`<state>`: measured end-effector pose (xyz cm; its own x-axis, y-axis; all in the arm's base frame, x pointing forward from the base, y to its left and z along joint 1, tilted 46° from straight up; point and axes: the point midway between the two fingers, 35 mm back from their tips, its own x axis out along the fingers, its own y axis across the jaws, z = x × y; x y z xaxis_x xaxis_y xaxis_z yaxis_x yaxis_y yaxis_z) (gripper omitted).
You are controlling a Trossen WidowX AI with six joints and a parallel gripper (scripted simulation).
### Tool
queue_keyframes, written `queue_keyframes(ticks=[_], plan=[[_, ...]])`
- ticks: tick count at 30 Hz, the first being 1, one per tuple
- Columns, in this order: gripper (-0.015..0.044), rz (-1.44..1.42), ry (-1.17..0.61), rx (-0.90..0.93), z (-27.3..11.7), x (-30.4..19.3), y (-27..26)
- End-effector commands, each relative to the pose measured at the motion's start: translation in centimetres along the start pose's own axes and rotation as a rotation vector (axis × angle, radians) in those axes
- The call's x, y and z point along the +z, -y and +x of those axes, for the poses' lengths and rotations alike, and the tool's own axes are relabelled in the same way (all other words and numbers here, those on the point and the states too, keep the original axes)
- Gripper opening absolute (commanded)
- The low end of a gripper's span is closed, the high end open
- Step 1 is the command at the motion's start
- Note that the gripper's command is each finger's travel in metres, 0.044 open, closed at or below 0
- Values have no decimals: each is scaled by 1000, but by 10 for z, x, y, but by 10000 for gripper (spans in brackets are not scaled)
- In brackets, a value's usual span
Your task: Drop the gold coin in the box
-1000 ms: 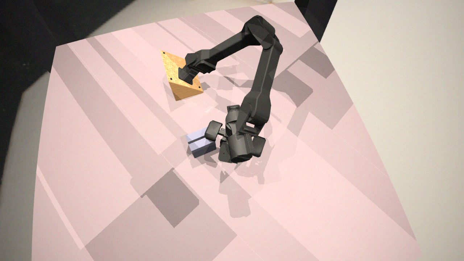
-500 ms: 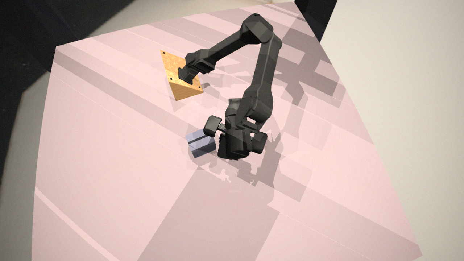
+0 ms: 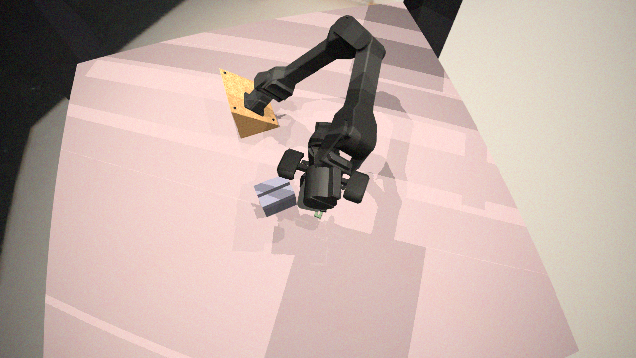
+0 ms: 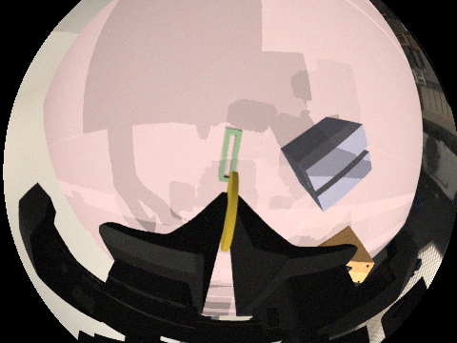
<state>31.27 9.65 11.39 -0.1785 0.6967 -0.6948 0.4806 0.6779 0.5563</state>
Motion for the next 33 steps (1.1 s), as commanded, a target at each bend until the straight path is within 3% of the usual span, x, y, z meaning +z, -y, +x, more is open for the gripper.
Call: queue_keyframes(ticks=[1,25,33], plan=[[0,-6,5,-3,-6,0,0],[0,750,6,-1,-7,-5,-5],[0,772,8,-1,-7,-2,0]])
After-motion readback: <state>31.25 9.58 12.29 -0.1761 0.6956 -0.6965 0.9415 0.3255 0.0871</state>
